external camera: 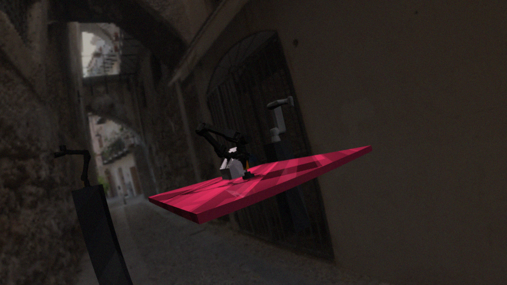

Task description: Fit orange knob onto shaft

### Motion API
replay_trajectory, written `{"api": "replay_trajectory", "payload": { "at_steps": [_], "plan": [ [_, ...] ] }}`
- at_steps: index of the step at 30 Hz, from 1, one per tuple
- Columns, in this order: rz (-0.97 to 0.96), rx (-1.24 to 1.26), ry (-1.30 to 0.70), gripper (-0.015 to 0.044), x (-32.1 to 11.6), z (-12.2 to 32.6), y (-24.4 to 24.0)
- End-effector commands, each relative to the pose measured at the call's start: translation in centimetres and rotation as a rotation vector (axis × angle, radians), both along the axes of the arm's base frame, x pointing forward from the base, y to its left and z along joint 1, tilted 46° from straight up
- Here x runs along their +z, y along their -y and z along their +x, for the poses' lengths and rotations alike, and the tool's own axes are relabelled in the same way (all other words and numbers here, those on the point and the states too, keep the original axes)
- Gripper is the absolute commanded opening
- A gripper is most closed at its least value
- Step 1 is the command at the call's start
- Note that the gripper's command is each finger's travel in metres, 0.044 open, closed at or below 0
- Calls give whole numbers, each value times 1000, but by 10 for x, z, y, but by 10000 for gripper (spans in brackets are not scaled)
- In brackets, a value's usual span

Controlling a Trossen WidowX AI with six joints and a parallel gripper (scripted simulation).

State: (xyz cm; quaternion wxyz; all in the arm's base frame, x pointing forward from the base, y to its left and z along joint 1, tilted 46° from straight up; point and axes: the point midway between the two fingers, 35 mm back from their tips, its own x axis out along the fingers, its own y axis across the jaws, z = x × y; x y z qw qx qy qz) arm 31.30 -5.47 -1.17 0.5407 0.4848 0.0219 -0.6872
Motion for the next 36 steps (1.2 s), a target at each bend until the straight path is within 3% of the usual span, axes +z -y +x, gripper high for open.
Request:
{"api": "replay_trajectory", "payload": {
  "at_steps": [1, 9, 16, 36],
  "plan": [
    [1, -2, 2, 0, 0, 0, 0],
    [2, -8, 9, 0, 2, 1, -3],
    [13, -146, 153, 0, 1, 1, -2],
    [12, -133, 139, 0, -1, 0, 1]
  ]
}}
